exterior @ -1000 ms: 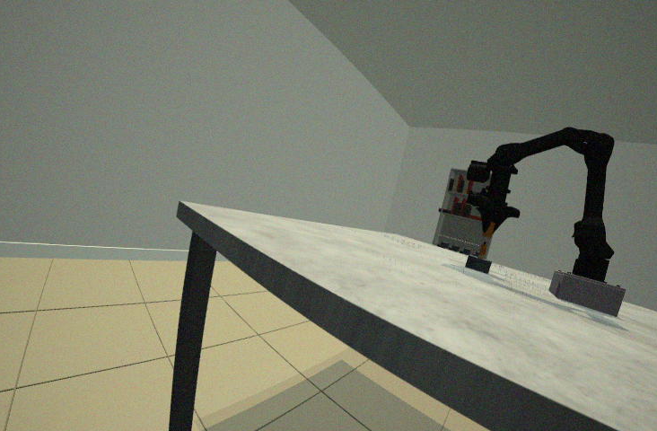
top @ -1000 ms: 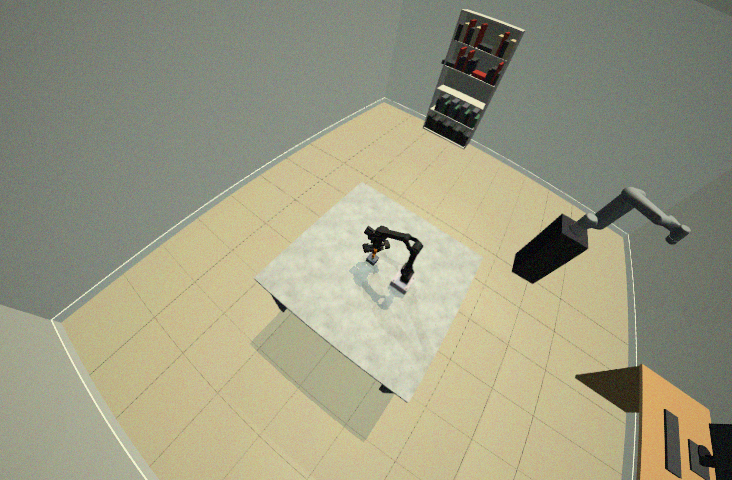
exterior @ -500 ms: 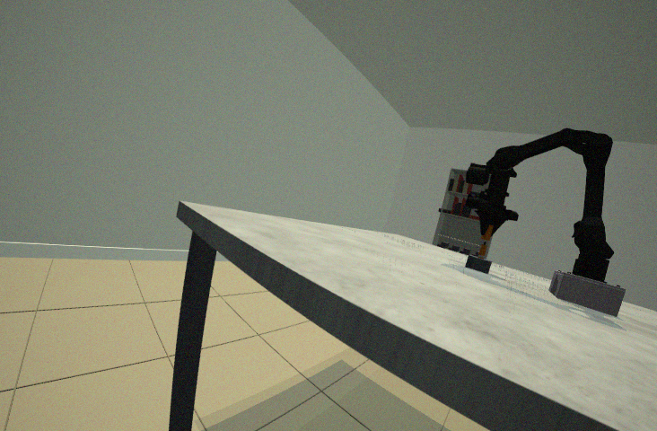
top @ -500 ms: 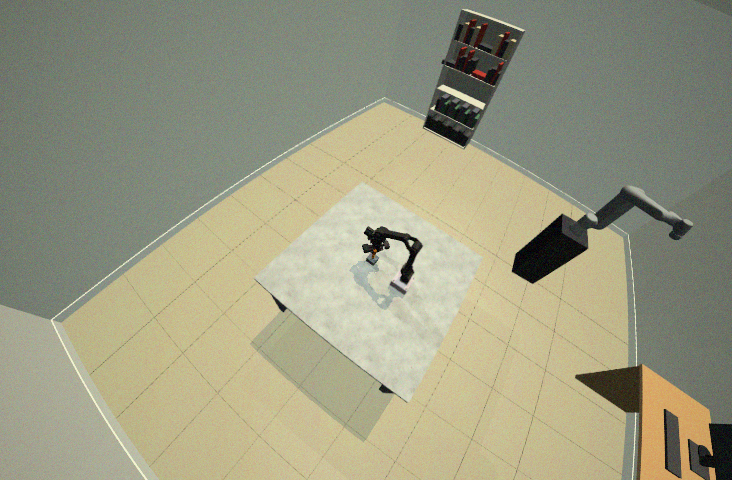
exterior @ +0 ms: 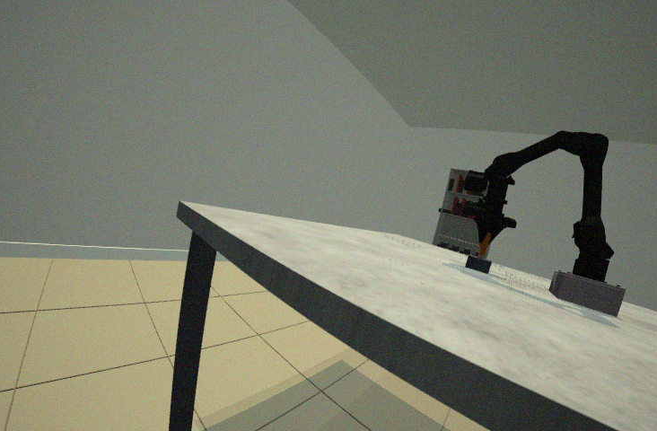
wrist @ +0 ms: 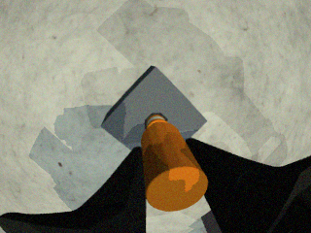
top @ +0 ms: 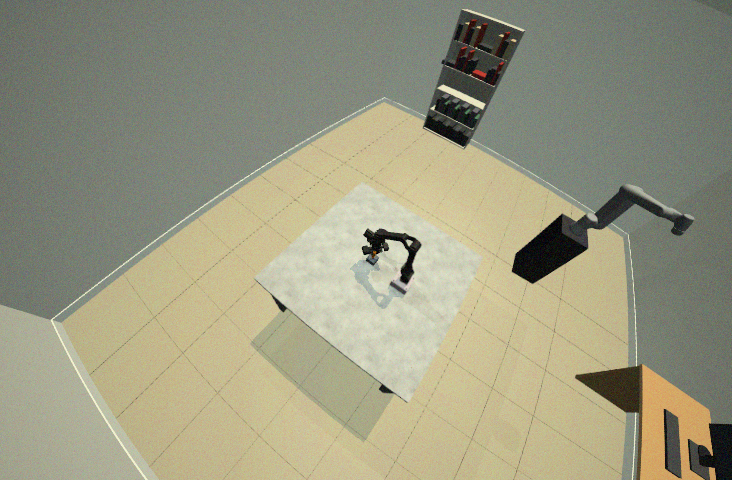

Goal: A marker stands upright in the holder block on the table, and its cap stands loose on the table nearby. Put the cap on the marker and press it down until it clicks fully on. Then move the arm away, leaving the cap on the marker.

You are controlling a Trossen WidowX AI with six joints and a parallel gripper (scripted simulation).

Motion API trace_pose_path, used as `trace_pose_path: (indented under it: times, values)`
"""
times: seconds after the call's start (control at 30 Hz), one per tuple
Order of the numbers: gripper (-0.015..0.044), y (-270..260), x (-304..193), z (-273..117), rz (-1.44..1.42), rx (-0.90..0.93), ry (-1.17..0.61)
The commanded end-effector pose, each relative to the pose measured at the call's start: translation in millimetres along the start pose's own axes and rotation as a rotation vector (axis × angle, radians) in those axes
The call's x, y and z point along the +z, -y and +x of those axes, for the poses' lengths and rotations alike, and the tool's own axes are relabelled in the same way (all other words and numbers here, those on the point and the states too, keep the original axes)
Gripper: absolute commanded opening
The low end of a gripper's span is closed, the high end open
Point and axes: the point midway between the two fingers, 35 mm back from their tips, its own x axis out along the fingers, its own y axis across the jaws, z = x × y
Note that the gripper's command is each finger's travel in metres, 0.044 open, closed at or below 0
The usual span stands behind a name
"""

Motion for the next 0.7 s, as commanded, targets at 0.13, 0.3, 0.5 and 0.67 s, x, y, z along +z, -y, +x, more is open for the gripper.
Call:
trace_pose_path:
  times: [0.13, 0.3, 0.5, 0.67]
  values:
    - [0.0, 1, -2, 15, -0.004, 0.001, -0.003]
    - [0.0, 1, -2, 20, -0.004, 0.001, -0.003]
    - [0.0, 1, -2, 20, -0.004, 0.001, -0.003]
    - [0.0, 1, -2, 21, -0.004, 0.001, -0.003]
